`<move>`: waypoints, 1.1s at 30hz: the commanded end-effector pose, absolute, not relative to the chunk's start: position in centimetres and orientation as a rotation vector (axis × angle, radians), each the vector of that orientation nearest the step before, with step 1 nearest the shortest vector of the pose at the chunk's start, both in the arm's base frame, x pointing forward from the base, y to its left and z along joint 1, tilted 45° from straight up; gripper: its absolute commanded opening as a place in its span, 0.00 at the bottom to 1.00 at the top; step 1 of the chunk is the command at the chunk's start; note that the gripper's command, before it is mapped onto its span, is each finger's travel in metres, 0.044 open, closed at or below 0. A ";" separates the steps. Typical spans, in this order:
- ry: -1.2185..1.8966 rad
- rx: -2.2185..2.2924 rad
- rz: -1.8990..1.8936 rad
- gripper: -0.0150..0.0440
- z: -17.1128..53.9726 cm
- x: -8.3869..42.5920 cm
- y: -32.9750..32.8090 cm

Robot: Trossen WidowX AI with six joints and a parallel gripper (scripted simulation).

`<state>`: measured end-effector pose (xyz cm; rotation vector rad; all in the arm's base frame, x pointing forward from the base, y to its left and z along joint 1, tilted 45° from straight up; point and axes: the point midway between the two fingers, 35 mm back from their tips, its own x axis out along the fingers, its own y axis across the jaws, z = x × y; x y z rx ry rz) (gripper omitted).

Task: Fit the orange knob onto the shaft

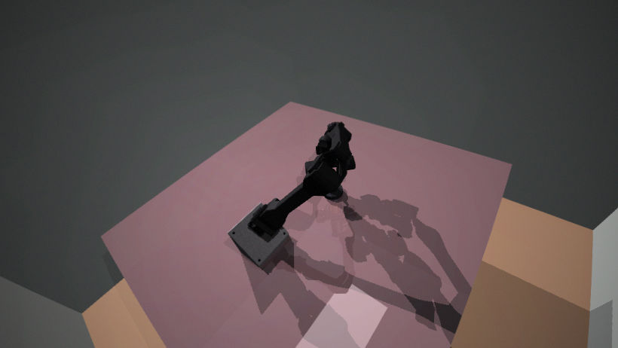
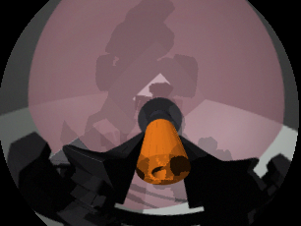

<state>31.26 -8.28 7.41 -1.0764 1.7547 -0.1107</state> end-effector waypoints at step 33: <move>1.790 -1.228 0.070 0.25 7.7 31.4 -8.1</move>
